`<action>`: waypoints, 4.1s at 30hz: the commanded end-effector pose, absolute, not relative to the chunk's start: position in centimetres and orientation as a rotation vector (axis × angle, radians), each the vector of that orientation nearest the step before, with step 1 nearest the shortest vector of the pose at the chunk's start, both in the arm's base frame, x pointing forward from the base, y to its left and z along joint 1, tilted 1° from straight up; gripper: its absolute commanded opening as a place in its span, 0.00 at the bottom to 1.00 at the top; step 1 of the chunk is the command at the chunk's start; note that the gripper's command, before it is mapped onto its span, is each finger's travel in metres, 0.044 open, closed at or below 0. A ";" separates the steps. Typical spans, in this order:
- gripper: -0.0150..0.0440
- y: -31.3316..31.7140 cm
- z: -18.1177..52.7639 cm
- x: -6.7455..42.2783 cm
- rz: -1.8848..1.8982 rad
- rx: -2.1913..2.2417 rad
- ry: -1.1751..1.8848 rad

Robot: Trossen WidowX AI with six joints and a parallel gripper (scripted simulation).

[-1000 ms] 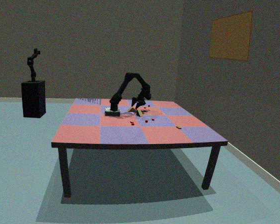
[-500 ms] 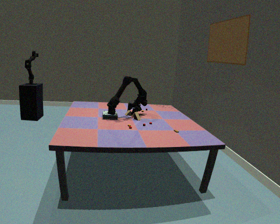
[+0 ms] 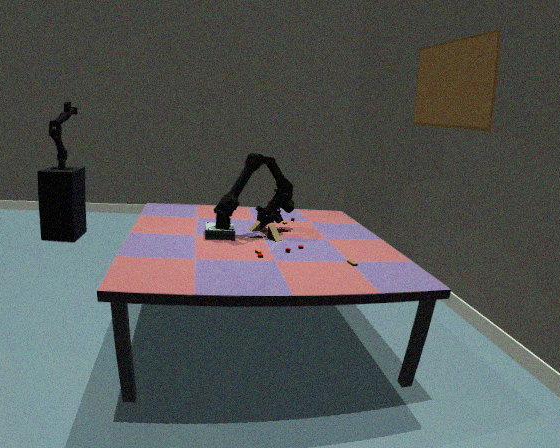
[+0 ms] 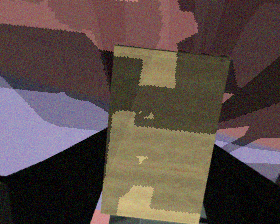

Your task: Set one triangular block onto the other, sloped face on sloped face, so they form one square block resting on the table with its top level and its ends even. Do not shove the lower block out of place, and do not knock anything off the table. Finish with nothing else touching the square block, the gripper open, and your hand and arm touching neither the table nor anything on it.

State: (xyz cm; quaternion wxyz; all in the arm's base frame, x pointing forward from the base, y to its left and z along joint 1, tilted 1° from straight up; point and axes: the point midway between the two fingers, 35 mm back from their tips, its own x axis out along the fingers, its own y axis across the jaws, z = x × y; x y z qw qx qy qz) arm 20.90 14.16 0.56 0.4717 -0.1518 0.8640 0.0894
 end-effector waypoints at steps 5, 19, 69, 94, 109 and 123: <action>0.43 14.2 0.6 20.9 0.219 -0.371 2.115; 0.25 14.2 5.1 21.1 0.227 -0.352 2.073; 0.25 13.2 10.6 19.7 1.143 -0.849 1.534; 0.25 12.8 10.6 19.2 1.662 -1.394 0.828; 0.25 12.2 10.9 19.9 1.692 -1.453 0.752; 0.25 8.0 12.7 24.0 1.678 -1.465 0.763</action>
